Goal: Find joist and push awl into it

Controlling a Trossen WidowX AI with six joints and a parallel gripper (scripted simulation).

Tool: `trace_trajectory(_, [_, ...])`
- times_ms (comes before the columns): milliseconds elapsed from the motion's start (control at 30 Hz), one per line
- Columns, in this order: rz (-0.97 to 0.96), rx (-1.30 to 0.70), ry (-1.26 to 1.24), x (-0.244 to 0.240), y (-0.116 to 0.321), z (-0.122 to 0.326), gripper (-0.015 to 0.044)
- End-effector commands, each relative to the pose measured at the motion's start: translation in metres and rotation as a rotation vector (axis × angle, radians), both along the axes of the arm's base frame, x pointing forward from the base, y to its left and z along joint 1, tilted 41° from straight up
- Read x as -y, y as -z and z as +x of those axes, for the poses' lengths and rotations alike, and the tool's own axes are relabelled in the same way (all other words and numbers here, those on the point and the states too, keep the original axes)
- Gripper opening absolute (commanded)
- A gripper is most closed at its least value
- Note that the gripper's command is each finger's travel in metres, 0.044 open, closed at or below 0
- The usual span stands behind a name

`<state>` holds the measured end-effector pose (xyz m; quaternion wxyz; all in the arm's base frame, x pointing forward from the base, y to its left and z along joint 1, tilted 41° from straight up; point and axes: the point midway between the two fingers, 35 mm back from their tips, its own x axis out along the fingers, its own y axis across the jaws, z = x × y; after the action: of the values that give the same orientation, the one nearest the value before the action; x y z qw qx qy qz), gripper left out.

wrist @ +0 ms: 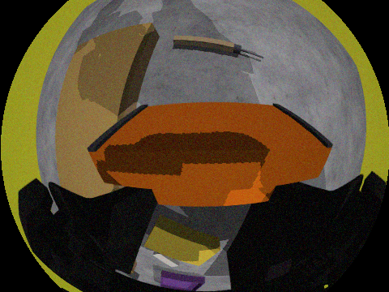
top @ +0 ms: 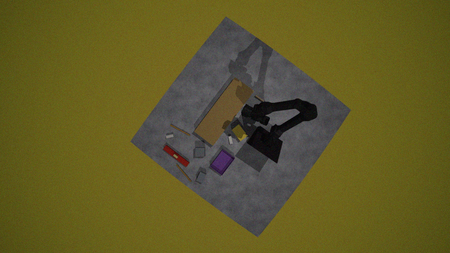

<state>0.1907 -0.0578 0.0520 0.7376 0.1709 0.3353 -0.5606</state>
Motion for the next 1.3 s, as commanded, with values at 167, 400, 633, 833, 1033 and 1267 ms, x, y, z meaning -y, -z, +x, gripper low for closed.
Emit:
trace_trajectory(167, [0.010, 0.008, -0.001, -0.0040, -0.0062, 0.0005, 0.0000])
trace_trajectory(400, [0.046, -0.011, 0.008, -0.0024, -0.0056, 0.0003, 0.0000])
trace_trajectory(633, [0.085, -0.029, 0.014, -0.0008, -0.0054, 0.0003, 0.0000])
trace_trajectory(833, [0.119, -0.042, 0.018, 0.0005, -0.0053, 0.0005, 0.0000])
trace_trajectory(1033, [0.138, -0.051, 0.022, 0.0011, -0.0053, 0.0005, 0.0000])
trace_trajectory(1267, [0.178, -0.069, 0.029, 0.0022, -0.0054, 0.0007, 0.0000])
